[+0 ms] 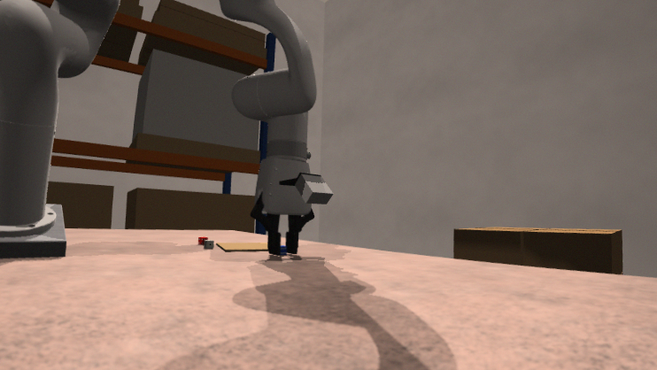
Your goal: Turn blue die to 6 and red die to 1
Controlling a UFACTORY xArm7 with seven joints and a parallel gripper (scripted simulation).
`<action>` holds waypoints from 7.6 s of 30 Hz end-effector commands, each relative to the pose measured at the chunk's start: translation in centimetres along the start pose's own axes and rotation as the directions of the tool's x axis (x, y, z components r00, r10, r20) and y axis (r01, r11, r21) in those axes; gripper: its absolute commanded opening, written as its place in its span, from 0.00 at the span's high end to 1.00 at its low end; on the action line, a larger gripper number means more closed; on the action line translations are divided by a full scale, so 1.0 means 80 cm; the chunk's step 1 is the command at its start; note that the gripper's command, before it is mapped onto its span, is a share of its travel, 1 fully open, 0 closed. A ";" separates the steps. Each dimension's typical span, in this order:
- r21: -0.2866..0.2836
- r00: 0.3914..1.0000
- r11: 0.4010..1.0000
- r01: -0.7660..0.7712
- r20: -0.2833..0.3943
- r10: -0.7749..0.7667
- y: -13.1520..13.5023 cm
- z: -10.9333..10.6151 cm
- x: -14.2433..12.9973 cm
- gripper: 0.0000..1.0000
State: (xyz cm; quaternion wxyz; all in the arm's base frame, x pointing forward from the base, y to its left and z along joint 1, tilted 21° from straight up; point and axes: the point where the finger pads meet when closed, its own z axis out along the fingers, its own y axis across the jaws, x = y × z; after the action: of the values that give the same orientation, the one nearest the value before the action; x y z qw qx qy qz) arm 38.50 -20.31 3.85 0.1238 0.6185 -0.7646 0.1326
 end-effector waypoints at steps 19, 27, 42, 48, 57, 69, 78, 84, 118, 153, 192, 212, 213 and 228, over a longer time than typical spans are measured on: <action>0.004 1.000 1.000 0.000 0.000 0.000 -0.002 -0.001 0.000 0.69; 0.004 1.000 1.000 0.000 0.000 0.000 -0.002 -0.001 0.000 0.69; 0.004 1.000 1.000 0.000 0.000 0.000 -0.002 -0.001 0.000 0.89; 0.004 1.000 1.000 0.000 0.000 0.000 -0.002 -0.001 0.000 0.89; 0.004 1.000 1.000 0.000 0.000 0.000 -0.002 -0.001 0.000 0.89; 0.004 1.000 1.000 0.000 0.000 0.000 -0.002 -0.001 0.000 0.89; 0.004 1.000 1.000 0.000 0.000 0.000 -0.002 -0.017 0.000 0.89; 0.004 1.000 1.000 0.000 0.000 0.000 -0.002 -0.067 0.000 0.89; -0.011 0.918 0.918 0.396 -0.006 -0.396 -0.022 -0.121 -0.068 0.89; -0.014 0.047 0.047 0.999 0.002 -0.999 -0.032 -0.115 -0.283 0.89; -0.198 -0.298 -0.237 0.951 -0.392 -0.870 -0.060 -0.113 -0.335 0.89; -0.080 -0.259 -0.295 0.952 -0.723 -0.640 -0.032 -0.121 -0.355 0.89; -0.064 -0.256 -0.311 0.948 -0.735 -0.628 -0.026 -0.121 -0.358 0.89; -0.002 -0.243 -0.377 0.926 -0.768 -0.592 0.002 -0.115 -0.365 0.89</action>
State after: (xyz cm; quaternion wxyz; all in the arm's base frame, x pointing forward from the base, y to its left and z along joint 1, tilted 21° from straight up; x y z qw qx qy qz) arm 44.46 9.59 2.08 0.1312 0.9021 0.1536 0.3814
